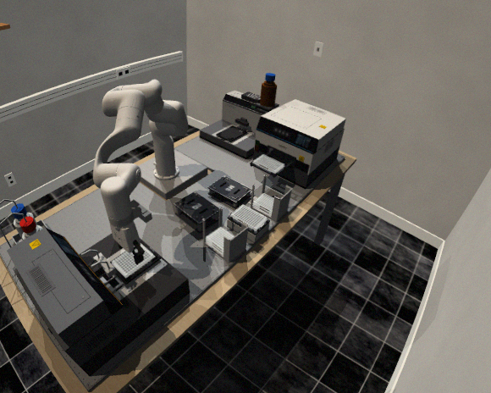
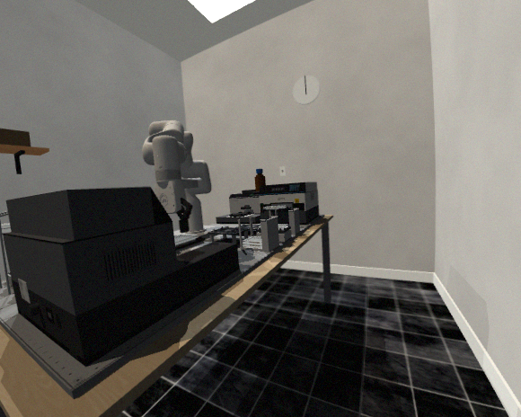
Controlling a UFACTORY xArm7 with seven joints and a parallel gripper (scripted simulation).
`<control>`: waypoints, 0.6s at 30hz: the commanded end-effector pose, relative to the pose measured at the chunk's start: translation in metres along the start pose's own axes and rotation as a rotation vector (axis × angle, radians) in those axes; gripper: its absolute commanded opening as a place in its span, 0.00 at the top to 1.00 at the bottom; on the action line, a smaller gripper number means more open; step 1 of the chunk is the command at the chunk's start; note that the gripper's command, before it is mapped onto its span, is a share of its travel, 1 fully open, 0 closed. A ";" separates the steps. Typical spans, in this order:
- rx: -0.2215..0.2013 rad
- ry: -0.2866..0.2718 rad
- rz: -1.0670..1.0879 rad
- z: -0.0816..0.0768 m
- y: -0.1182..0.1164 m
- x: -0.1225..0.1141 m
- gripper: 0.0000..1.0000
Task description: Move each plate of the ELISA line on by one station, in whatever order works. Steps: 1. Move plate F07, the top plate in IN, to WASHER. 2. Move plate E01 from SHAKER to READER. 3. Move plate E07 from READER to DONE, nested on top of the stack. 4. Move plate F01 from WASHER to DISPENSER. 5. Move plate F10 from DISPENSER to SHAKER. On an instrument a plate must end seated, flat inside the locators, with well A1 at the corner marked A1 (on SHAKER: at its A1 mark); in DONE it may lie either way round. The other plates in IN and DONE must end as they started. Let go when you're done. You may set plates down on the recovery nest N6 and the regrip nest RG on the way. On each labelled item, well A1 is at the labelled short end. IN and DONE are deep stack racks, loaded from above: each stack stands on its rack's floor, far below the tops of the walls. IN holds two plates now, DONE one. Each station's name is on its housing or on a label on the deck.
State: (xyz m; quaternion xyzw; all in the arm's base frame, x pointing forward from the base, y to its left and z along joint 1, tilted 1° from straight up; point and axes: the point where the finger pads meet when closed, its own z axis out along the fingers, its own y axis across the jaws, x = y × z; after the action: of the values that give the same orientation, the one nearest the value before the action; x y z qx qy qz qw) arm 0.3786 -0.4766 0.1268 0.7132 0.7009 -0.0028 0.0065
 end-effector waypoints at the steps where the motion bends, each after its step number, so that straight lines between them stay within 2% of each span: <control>1: -0.003 -0.004 0.000 0.003 0.001 -0.001 0.00; 9: -0.003 -0.004 0.000 0.013 0.001 -0.001 0.00; 18: -0.003 -0.004 0.000 0.013 0.001 -0.001 0.00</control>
State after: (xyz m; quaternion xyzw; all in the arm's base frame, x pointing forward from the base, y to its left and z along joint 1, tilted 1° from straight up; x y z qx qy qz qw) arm 0.3787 -0.4768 0.1116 0.7132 0.7009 -0.0028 0.0065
